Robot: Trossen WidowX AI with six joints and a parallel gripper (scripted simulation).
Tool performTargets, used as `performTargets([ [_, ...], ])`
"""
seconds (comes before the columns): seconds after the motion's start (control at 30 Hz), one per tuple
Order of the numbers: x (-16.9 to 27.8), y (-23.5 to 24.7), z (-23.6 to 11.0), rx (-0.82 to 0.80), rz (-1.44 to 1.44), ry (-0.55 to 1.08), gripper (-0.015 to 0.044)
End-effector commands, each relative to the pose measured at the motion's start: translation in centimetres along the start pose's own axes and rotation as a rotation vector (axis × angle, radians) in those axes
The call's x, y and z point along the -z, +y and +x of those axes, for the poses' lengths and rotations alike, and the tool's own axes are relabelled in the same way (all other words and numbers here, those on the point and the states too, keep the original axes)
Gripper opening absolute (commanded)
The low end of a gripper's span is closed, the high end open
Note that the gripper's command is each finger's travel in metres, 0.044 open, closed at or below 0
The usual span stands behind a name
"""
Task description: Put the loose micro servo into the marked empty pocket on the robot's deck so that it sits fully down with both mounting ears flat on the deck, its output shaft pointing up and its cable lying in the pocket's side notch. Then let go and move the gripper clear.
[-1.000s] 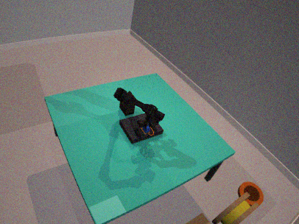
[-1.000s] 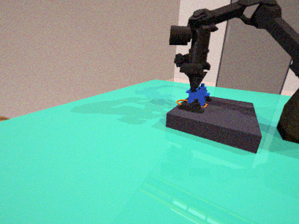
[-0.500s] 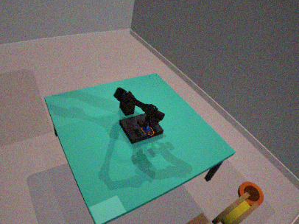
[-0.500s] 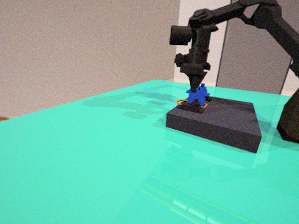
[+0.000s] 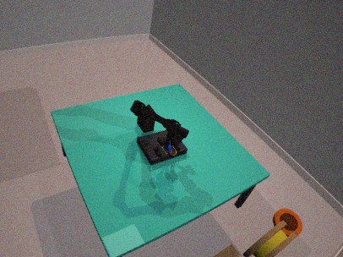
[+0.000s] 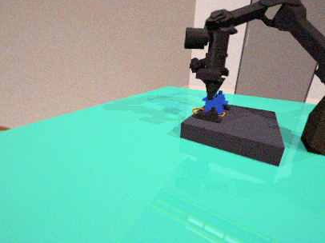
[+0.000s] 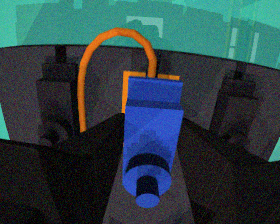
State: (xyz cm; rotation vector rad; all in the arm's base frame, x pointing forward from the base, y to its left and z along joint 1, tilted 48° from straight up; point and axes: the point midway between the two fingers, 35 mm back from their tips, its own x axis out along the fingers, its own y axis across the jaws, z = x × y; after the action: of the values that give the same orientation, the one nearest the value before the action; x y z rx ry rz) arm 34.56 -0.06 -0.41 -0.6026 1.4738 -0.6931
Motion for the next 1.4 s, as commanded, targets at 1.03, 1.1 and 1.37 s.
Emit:
performTargets([
  [1.03,-0.3,-0.1,0.6,-0.004,0.010,0.000,0.0000],
  [1.1,0.0,0.0,-0.1,0.000,0.000,0.000,0.0000],
  [1.37,0.0,-0.3,-1.2,-0.004,0.010,0.000,0.0000],
])
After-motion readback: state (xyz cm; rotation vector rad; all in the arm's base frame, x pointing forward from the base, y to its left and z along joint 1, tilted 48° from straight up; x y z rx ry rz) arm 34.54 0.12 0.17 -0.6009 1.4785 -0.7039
